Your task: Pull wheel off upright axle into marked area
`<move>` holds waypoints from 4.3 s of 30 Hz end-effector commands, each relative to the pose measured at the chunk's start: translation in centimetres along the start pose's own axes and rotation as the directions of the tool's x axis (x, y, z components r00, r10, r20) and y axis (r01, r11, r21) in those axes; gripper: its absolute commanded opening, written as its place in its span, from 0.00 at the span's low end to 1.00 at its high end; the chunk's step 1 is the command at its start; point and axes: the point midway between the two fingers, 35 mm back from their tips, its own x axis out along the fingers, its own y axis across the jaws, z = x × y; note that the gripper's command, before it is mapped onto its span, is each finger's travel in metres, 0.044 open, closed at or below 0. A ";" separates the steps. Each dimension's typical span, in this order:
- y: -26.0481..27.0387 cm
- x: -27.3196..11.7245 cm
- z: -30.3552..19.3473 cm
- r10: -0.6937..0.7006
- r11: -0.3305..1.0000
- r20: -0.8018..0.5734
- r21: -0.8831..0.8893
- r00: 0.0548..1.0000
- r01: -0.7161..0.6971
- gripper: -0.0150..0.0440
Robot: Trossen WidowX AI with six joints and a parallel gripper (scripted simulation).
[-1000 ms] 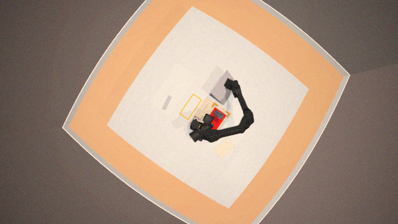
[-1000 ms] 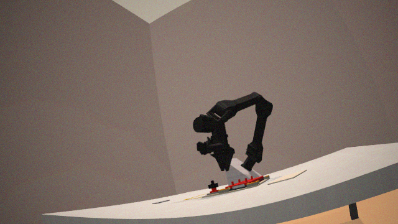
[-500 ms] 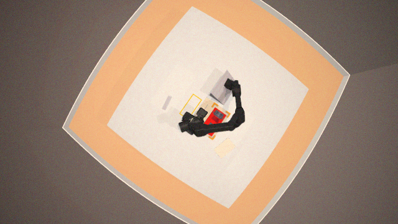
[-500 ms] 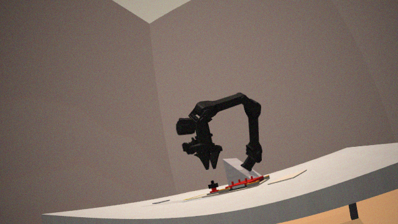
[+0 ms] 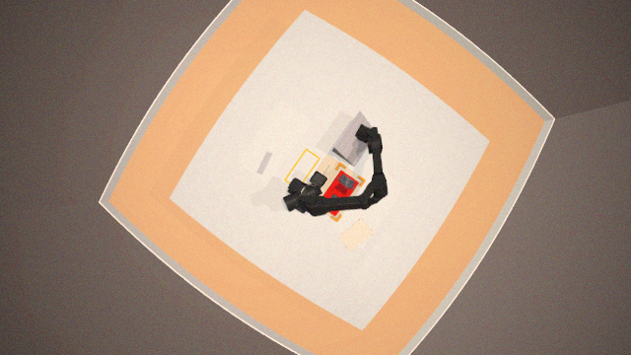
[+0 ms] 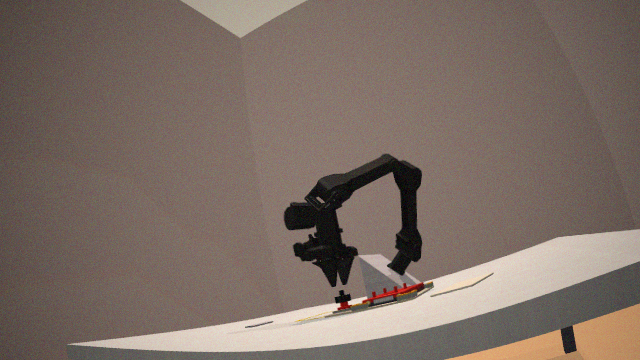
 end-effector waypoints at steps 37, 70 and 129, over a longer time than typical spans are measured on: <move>-0.3 3.2 -0.1 -0.009 1.000 -0.007 0.002 1.000 0.009 0.25; -0.3 2.1 -0.1 -0.008 1.000 -0.008 0.005 1.000 0.008 0.25; -0.4 0.1 -0.1 -0.005 1.000 -0.011 0.012 1.000 0.005 0.25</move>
